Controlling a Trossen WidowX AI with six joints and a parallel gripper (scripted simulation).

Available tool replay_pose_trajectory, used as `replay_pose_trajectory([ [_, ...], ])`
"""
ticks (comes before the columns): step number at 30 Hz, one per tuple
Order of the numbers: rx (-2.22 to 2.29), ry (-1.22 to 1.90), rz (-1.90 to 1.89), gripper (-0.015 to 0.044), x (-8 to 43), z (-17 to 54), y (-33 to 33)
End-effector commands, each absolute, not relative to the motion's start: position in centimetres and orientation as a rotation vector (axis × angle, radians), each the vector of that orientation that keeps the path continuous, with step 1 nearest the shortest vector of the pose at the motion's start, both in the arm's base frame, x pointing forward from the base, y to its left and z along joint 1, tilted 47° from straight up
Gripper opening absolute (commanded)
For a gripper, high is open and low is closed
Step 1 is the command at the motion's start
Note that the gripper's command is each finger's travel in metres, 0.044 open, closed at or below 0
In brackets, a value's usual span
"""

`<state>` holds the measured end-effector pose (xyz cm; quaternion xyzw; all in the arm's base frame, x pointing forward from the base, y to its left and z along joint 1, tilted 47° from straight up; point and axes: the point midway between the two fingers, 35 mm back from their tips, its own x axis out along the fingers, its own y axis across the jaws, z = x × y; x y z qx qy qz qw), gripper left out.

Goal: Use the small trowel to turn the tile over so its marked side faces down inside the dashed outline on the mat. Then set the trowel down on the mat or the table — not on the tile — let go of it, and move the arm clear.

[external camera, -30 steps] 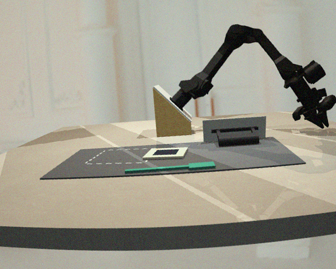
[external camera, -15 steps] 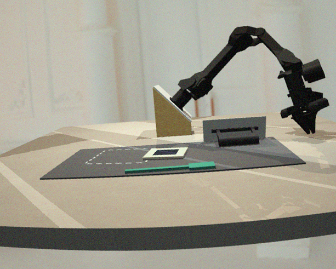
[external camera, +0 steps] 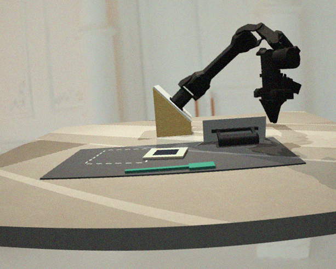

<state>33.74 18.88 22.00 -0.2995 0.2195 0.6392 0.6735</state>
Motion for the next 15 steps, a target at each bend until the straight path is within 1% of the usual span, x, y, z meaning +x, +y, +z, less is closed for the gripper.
replay_pose_trajectory([
  [1, -0.602, 0.564, 1.457, 0.01, 33.8, 21.8, 16.1],
  [15, -0.595, 0.567, 1.444, 0.01, 32.5, 21.3, 16.8],
])
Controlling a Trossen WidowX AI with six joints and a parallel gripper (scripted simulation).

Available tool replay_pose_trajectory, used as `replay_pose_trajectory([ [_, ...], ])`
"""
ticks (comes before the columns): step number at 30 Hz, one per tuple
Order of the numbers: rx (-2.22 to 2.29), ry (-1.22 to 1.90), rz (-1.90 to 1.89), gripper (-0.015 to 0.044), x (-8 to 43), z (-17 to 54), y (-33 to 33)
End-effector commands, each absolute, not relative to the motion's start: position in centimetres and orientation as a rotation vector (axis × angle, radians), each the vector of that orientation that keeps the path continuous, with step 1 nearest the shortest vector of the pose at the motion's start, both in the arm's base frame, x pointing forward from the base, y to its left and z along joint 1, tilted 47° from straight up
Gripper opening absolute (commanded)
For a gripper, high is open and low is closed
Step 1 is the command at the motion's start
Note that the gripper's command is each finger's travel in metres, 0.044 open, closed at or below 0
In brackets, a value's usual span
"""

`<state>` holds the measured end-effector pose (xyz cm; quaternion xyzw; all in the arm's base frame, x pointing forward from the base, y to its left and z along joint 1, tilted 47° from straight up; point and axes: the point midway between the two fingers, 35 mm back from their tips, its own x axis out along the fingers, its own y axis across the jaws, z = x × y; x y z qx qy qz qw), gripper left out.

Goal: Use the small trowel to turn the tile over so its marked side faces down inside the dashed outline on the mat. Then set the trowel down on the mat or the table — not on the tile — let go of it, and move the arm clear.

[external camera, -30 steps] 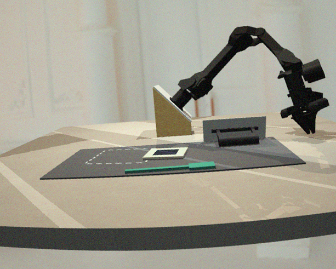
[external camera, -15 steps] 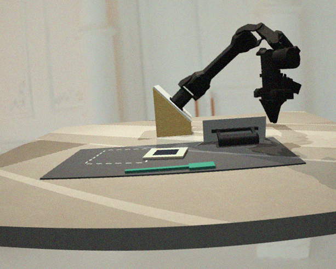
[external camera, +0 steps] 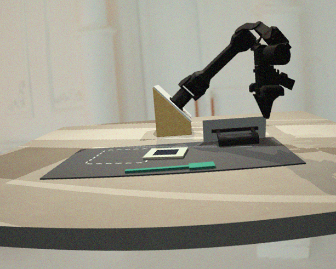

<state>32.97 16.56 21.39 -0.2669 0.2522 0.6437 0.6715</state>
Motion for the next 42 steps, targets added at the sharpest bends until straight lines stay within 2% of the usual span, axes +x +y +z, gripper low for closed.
replay_pose_trajectory([
  [1, -0.594, 0.568, 1.443, 0.01, 32.4, 21.3, 16.8],
  [42, -0.578, 0.571, 1.422, 0.01, 26.7, 20.3, 18.1],
])
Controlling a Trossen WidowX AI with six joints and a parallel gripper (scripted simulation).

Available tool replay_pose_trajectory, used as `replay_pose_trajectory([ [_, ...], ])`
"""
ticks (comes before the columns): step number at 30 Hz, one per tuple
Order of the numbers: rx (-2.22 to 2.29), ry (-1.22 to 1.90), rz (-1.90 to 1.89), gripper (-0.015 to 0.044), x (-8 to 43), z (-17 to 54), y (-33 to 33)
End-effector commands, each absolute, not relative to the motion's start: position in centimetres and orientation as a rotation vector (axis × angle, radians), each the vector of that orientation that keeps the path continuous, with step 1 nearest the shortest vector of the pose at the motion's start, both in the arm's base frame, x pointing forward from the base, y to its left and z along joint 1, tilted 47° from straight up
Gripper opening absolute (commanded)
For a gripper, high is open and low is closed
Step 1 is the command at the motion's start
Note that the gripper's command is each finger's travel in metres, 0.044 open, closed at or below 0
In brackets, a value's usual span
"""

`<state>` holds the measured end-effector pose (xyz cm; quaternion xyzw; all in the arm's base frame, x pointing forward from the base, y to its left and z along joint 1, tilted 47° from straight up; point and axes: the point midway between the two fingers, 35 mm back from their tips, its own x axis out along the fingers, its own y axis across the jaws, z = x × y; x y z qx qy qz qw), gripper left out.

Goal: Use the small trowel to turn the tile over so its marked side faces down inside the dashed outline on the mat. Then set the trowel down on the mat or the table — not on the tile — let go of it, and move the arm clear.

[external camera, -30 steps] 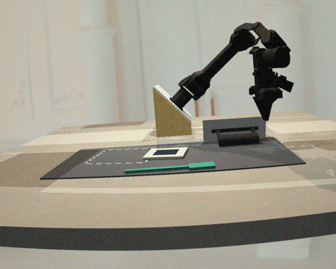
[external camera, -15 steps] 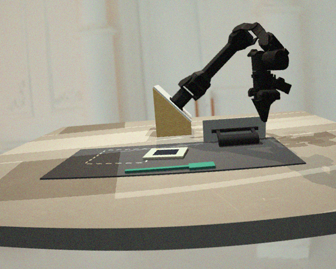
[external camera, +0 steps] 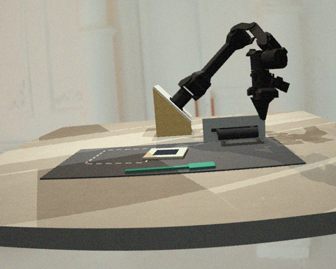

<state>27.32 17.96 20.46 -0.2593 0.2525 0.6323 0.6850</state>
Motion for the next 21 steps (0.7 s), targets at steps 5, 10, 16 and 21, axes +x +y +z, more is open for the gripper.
replay_pose_trajectory([
  [5, -0.578, 0.571, 1.422, 0.01, 26.1, 20.3, 18.2],
  [10, -0.577, 0.571, 1.422, 0.01, 25.4, 20.2, 18.2],
  [16, -0.577, 0.572, 1.423, 0.01, 24.4, 20.2, 18.3],
  [21, -0.576, 0.572, 1.423, 0.01, 23.6, 20.2, 18.3],
])
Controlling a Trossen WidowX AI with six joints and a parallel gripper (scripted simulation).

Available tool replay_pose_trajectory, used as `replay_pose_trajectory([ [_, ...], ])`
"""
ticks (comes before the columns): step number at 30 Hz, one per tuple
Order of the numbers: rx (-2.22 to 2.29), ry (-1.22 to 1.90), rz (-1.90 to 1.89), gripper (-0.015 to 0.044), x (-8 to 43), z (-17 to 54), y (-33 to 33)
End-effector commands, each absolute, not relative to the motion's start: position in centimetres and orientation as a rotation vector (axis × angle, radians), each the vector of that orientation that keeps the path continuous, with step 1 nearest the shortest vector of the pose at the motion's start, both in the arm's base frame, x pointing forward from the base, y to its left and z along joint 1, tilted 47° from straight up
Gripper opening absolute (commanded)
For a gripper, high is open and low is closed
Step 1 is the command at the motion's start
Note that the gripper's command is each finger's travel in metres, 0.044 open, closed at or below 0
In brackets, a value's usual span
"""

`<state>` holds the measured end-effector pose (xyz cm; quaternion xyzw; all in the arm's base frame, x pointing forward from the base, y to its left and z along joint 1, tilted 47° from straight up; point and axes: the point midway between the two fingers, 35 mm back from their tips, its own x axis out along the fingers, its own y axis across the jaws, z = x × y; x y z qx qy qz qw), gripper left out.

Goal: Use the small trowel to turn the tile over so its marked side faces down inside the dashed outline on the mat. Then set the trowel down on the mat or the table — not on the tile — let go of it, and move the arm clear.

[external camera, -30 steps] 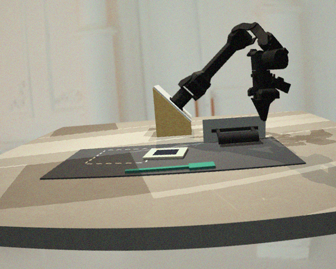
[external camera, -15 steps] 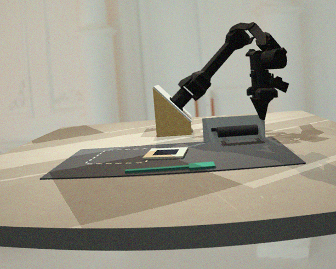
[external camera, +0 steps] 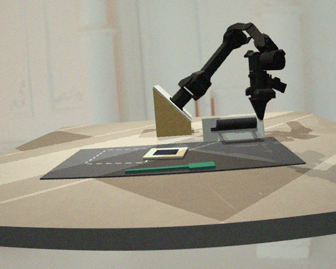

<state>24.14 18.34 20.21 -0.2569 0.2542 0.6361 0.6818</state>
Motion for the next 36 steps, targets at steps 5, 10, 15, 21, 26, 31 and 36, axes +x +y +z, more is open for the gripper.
replay_pose_trajectory([
  [5, -0.576, 0.572, 1.423, 0.01, 22.7, 20.2, 18.4],
  [10, -0.576, 0.572, 1.423, 0.01, 21.9, 20.2, 18.4],
  [15, -0.575, 0.572, 1.423, 0.01, 20.9, 20.1, 18.5],
  [21, -0.572, 0.573, 1.428, 0.01, 21.2, 20.1, 18.5],
  [26, -0.573, 0.572, 1.428, 0.01, 21.3, 20.2, 18.5],
  [31, -0.576, 0.573, 1.427, 0.01, 23.1, 20.7, 18.2],
  [36, -0.579, 0.574, 1.425, 0.01, 25.3, 21.1, 17.8],
])
